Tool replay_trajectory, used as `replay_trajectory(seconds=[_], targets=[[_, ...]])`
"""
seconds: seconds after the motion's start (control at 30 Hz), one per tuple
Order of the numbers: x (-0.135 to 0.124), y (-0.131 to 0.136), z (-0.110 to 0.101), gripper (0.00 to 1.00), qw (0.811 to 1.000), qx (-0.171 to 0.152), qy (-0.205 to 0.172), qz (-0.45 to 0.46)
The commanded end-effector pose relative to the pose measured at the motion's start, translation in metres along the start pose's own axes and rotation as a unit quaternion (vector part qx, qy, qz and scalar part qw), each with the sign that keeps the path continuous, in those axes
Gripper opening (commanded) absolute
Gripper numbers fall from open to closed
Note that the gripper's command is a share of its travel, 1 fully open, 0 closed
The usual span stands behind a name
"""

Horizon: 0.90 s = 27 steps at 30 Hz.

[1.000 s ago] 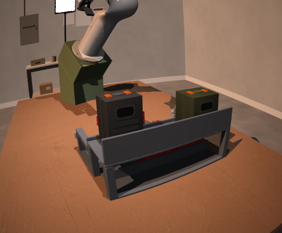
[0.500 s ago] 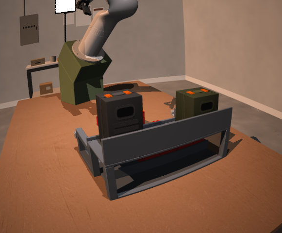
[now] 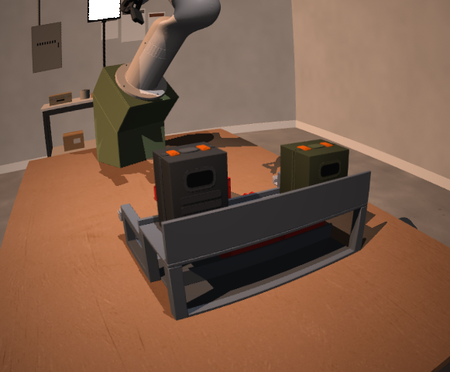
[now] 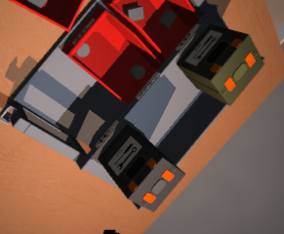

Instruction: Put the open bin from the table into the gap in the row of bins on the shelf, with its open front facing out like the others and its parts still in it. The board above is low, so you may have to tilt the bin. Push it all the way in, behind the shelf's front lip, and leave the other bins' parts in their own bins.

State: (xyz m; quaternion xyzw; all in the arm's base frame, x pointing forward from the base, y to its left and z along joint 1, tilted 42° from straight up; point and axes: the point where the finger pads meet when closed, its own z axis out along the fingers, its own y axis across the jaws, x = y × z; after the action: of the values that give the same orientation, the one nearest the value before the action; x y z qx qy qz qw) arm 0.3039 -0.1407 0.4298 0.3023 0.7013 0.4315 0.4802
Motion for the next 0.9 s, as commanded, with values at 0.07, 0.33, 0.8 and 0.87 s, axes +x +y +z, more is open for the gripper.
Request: replay_trajectory(seconds=[0.07, 0.33, 0.8, 0.87], targets=[[0.0, 0.0, 0.0, 1.0, 1.0, 0.002, -0.003, -0.01], [0.0, 0.0, 0.0, 1.0, 1.0, 0.002, -0.003, -0.009], [-0.001, -0.009, -0.003, 1.0, 1.0, 0.008, -0.003, 0.016], [-0.003, -0.028, -0.009, 1.0, 0.998, 0.02, -0.004, 0.066]])
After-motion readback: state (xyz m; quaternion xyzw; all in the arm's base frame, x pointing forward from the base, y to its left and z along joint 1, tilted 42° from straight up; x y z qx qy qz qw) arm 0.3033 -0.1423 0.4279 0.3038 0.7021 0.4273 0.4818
